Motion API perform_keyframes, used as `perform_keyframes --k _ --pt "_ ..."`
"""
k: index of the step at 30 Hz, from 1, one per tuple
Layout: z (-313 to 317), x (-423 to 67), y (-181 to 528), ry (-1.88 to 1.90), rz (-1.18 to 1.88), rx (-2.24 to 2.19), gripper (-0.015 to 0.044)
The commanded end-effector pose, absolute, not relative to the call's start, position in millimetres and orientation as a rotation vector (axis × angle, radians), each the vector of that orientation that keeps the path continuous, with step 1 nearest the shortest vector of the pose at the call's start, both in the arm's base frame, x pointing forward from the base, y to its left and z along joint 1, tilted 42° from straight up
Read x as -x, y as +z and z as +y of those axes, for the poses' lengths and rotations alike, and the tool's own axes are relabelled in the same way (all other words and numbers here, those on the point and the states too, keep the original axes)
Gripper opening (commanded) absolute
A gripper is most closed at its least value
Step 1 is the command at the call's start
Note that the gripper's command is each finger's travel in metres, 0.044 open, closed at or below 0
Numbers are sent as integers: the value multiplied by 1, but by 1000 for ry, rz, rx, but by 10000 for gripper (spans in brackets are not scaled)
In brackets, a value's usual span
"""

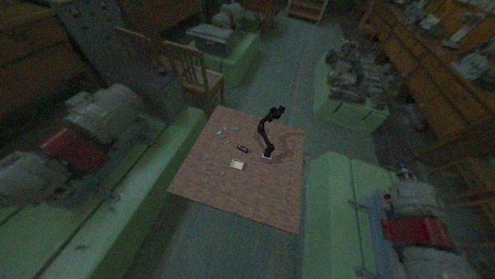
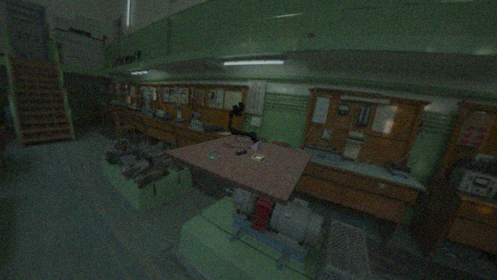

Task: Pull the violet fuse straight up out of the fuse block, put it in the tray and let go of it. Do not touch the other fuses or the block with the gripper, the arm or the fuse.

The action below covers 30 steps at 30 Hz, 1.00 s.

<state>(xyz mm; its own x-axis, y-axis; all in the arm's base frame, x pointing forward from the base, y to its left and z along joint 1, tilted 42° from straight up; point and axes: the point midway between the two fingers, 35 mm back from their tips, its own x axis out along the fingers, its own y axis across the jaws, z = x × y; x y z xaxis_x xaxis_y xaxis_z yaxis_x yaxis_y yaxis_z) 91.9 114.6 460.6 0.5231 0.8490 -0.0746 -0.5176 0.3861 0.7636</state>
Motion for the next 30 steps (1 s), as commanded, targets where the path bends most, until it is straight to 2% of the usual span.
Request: perform_keyframes --k 1,3,10,14,20,30 --pt "116 -91 460 913 503 -751 26" --pt "124 -84 457 874 483 -716 74" --pt "164 -80 431 690 311 -289 74" --pt "175 -88 418 622 336 -257 74" --pt "204 -124 375 424 315 172 74" --pt "203 -202 299 180 499 656 74"
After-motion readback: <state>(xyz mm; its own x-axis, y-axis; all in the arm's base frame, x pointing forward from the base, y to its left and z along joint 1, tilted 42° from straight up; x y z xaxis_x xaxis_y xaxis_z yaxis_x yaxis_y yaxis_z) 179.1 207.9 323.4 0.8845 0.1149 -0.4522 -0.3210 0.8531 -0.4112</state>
